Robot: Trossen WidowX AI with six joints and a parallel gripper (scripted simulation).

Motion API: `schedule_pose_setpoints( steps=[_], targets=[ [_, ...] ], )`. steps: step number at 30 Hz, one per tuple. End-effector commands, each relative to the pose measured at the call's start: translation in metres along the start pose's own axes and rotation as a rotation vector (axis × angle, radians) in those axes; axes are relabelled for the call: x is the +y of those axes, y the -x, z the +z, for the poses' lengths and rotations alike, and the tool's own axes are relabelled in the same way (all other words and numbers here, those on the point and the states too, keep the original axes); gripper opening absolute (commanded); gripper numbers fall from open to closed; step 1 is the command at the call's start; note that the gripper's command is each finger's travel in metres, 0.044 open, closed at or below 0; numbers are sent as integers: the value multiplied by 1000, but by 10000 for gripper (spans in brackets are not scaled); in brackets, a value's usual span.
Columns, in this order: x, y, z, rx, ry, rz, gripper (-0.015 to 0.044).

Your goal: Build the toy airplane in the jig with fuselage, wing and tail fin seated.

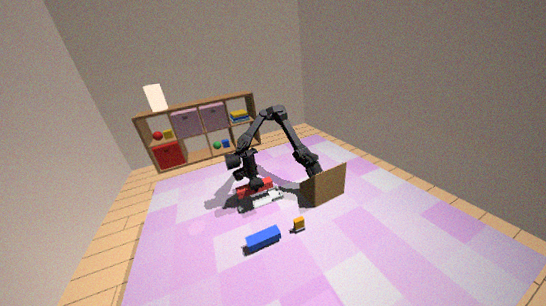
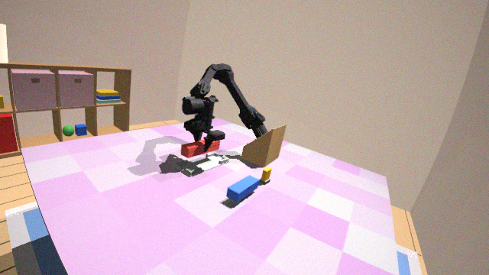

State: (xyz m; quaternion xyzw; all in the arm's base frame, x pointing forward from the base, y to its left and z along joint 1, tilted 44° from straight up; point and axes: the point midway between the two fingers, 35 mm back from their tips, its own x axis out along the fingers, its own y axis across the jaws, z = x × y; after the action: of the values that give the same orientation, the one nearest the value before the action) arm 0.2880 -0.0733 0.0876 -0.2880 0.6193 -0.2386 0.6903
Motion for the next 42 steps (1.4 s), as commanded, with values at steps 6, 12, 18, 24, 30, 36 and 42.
schedule_pose_setpoints(
  steps=[6, 12, 18, 24, 30, 36, 42],
  targets=[
    [0, -13, 1, -1, 4, -2, 196],
    [0, -23, 1, -1, 4, -2, 196],
    [0, -32, 0, -1, 4, -3, 196],
    [-1, -38, 0, -1, 4, -4, 196],
    [-2, -36, 0, 2, -2, -6, 136],
    [-2, -36, 0, 2, -2, -6, 84],
    [-2, -36, 0, 2, -2, -6, 241]
  ],
)
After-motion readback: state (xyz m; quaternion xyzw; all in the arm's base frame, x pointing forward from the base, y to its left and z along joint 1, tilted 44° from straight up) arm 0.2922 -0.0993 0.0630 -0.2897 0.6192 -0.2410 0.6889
